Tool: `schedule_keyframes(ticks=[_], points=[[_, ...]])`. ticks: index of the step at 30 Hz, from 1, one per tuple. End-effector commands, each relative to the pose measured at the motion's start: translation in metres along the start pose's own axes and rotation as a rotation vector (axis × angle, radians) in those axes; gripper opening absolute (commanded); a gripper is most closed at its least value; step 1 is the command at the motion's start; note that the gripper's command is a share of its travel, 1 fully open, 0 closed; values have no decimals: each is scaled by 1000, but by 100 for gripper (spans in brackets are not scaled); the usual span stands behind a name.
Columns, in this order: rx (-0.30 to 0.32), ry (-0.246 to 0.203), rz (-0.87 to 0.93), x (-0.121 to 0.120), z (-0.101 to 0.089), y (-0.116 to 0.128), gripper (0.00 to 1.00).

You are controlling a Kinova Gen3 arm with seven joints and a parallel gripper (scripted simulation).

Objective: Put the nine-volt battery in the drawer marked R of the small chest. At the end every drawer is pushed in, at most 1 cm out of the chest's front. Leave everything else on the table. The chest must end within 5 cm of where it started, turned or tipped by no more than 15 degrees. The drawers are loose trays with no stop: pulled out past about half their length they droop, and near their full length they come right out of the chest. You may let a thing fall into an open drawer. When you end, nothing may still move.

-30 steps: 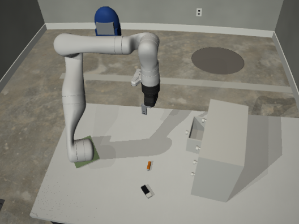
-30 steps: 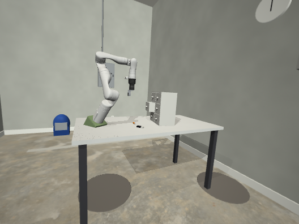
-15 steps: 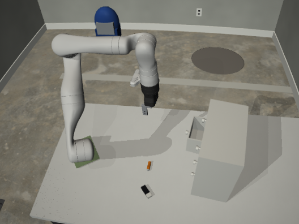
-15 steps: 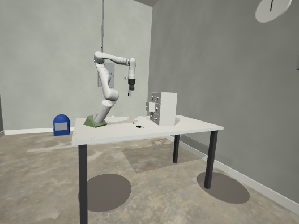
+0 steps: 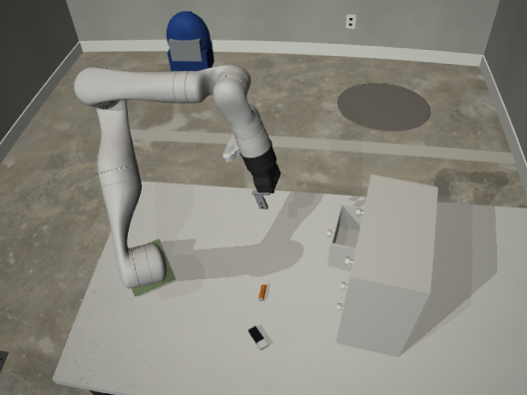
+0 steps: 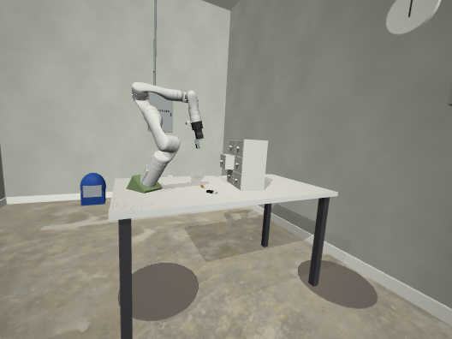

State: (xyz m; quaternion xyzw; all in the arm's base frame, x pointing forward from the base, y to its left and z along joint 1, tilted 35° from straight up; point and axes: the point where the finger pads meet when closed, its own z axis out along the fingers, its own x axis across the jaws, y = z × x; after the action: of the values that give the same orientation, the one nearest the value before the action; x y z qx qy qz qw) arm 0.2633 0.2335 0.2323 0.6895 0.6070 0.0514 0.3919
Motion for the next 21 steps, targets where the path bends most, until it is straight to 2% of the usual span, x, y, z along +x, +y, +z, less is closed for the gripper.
schedule_keyframes(ticks=[1,14,16,21], points=[[-61,-4,-12,1,4,-4,100],[-443,-2,-13,1,39,9,100],[-443,-2,-13,1,39,9,100],[-597,-1,-13,1,54,14,100]])
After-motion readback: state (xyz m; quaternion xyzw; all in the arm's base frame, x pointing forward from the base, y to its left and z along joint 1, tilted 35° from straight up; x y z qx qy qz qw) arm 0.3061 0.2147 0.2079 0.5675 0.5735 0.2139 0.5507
